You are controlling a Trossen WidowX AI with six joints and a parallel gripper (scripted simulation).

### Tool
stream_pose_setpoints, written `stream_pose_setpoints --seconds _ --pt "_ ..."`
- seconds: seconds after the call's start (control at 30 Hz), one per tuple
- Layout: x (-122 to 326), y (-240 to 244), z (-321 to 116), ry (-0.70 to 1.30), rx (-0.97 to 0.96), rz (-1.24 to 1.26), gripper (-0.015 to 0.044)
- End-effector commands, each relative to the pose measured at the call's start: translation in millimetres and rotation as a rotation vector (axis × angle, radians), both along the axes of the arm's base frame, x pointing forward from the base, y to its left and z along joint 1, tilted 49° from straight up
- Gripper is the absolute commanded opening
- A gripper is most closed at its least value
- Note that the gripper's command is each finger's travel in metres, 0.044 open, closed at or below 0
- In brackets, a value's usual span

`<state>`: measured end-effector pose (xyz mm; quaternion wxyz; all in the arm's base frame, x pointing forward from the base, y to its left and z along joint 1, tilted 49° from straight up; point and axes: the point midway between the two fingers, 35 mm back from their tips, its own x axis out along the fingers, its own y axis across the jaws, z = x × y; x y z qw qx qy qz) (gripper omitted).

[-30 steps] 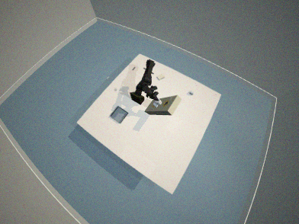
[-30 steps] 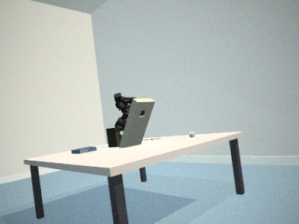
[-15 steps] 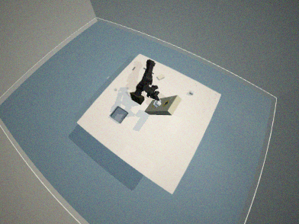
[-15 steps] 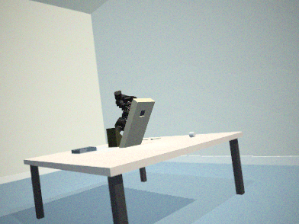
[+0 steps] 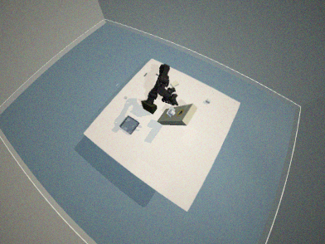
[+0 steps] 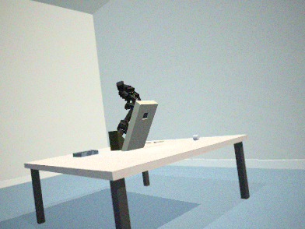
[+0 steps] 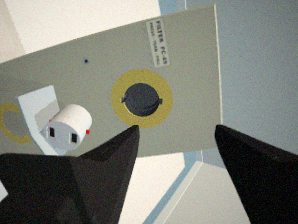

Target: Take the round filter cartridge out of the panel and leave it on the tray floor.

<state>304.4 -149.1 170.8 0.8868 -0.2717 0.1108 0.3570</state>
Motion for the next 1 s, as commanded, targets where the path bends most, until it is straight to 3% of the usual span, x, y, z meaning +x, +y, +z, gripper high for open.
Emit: stream_pose_setpoints --seconds 0.0,0.07,0.13,0.23,0.53,0.97 --pt "1.4 -21.2 19.2 -0.013 -0.008 -0.003 0.0365" --pt "1.4 -25.1 22.9 -0.014 -0.009 -0.003 0.0418" --pt "-0.3 -21.3 17.1 0.045 0.041 -0.02 0.0365" --pt "-9.7 -3.8 -7.4 0.315 0.252 -0.1 0.0305" --pt "-53.9 52.3 -66.5 1.158 0.741 -0.418 0.0305" --pt "-50.4 60.5 -73.8 1.174 0.747 -0.428 0.0305"
